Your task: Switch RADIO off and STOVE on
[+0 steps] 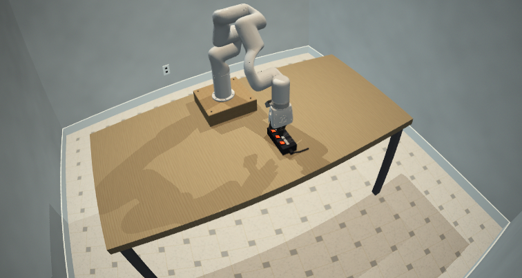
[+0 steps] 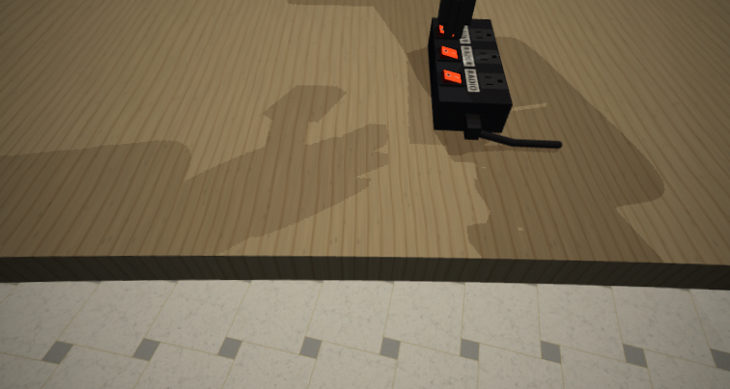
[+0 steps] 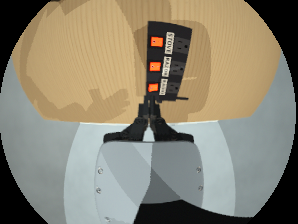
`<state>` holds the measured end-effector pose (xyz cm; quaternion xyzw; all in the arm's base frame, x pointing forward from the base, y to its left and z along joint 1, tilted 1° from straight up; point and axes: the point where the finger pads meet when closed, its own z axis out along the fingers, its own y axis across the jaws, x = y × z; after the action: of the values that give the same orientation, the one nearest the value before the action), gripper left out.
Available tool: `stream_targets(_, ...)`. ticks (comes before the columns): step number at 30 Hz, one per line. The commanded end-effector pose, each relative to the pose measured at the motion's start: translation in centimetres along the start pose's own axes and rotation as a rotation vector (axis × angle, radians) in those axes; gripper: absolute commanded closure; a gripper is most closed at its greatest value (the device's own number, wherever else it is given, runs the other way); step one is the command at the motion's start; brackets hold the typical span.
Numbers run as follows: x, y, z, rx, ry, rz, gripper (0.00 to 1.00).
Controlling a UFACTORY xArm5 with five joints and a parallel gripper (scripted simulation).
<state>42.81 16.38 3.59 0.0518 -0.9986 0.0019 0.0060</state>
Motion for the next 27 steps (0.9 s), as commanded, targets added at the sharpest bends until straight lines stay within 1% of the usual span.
stream_targets(1,-0.1,0.0,-0.1,-0.001,-0.004,0.000,1.00)
stream_targets(13,-0.1,0.0,0.3,-0.001,-0.003,0.000,1.00)
stream_targets(27,-0.2,0.1,1.8,-0.001,-0.003,0.000,1.00)
